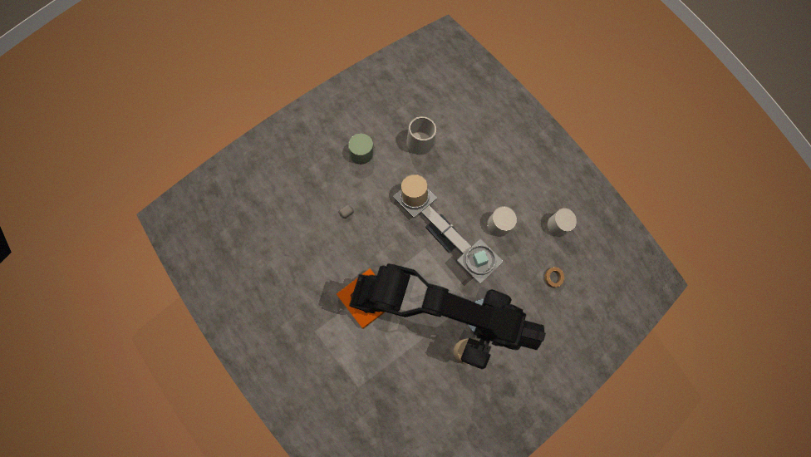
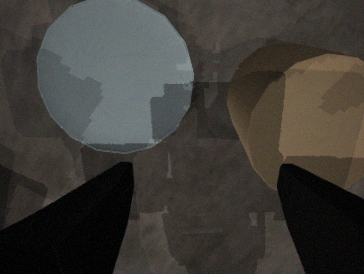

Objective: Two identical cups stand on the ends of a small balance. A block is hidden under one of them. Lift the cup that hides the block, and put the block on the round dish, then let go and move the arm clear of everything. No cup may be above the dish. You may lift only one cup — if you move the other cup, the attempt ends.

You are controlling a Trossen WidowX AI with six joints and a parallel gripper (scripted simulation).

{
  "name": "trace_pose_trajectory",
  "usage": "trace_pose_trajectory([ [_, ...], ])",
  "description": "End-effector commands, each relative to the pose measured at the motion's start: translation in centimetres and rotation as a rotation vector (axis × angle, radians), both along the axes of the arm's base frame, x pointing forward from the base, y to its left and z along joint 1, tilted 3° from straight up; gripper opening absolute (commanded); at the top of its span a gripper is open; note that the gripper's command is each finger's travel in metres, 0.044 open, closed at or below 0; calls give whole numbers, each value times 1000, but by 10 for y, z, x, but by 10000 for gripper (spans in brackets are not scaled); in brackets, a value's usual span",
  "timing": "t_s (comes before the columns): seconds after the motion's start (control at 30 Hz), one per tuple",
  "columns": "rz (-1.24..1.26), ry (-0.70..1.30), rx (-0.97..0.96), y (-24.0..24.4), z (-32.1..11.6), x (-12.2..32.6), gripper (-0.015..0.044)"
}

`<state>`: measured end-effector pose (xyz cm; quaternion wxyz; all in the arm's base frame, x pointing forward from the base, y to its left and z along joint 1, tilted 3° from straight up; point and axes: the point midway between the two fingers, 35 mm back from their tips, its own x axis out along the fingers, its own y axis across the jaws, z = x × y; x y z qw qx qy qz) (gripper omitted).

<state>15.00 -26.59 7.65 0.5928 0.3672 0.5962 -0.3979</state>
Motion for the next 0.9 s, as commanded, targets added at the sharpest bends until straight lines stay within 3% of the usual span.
trace_pose_trajectory([
  [0.0, 129, 2, -2, 3, 4, 10, 260],
  [0.87, 1032, 21, 31, 47, 17, 73, 260],
])
